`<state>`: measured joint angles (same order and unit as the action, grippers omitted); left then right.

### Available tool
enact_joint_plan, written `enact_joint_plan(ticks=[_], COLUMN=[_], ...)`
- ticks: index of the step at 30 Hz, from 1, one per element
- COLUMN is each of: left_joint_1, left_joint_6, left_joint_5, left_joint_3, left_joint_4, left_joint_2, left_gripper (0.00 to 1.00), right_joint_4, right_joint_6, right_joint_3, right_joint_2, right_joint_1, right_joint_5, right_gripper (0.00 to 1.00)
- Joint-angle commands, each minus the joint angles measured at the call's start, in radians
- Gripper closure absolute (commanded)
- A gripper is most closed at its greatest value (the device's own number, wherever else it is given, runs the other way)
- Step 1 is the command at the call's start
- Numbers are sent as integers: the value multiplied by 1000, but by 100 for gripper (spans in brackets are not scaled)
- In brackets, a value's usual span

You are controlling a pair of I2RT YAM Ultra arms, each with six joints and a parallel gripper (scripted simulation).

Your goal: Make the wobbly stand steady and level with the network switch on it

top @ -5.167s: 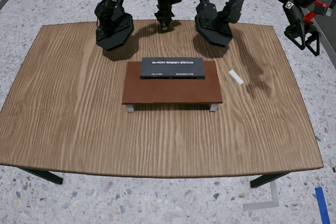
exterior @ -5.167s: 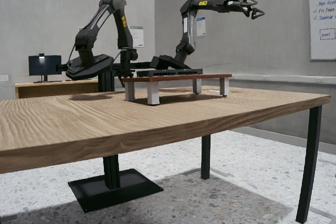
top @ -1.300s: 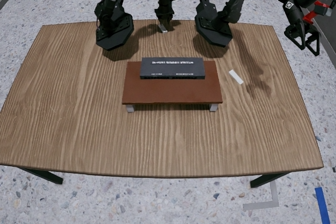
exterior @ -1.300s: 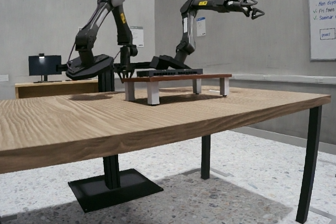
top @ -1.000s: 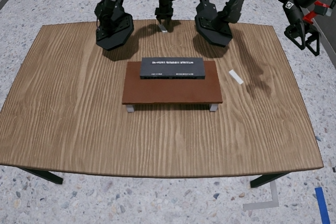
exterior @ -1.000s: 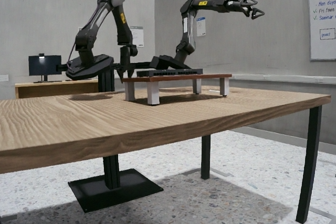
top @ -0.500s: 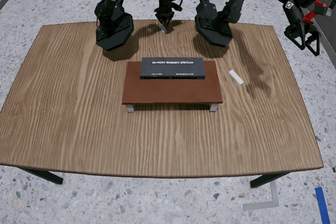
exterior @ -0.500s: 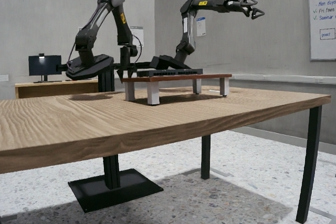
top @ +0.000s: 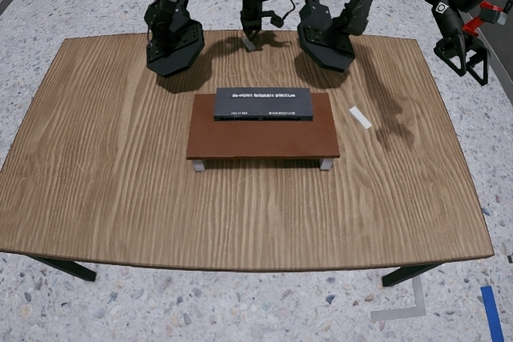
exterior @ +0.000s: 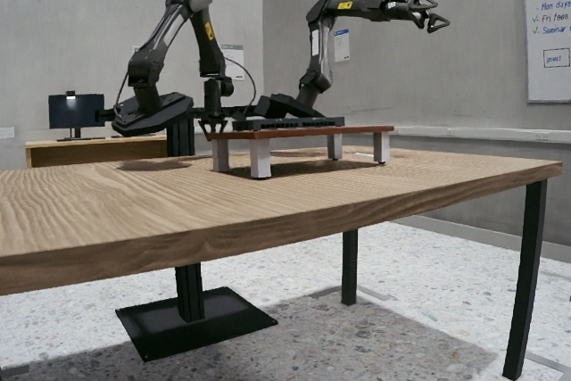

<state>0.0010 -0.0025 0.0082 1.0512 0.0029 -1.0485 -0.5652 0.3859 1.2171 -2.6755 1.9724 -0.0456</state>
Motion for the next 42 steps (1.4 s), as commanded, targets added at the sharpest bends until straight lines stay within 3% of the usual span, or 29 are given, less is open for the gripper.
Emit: enact_joint_plan(ticks=[1,11,13,16,22,25,28,42], left_joint_1=[-14,-14,-14,-14,-14,-14,-14,-14], left_joint_6=[6,6,6,6,6,6,6,6], left_joint_5=[2,2,2,2,2,2,2,2], left_joint_3=[1,1,1,1,1,1,1,1], left_joint_4=[-13,-13,-13,-13,-13,-13,-13,-13], left_joint_2=[23,23,23,23,23,23,23,23], left_gripper=[0,0,0,0,0,0,0,0], right_joint_4=[1,-6,-6,3,3,11,25,-12], right_joint_6=[248,704,704,891,1178,1309,1449,1387], right_joint_3=[33,-39,-39,59,-34,28,19,-10], right_joint_2=[27,-3,-3,27,21,20,27,28], right_joint_1=[-1,13,13,0,11,2,6,-1], right_joint_5=[0,-28,-28,-3,-23,-7,-13,-30], right_gripper=[57,57,57,57,57,57,57,57])
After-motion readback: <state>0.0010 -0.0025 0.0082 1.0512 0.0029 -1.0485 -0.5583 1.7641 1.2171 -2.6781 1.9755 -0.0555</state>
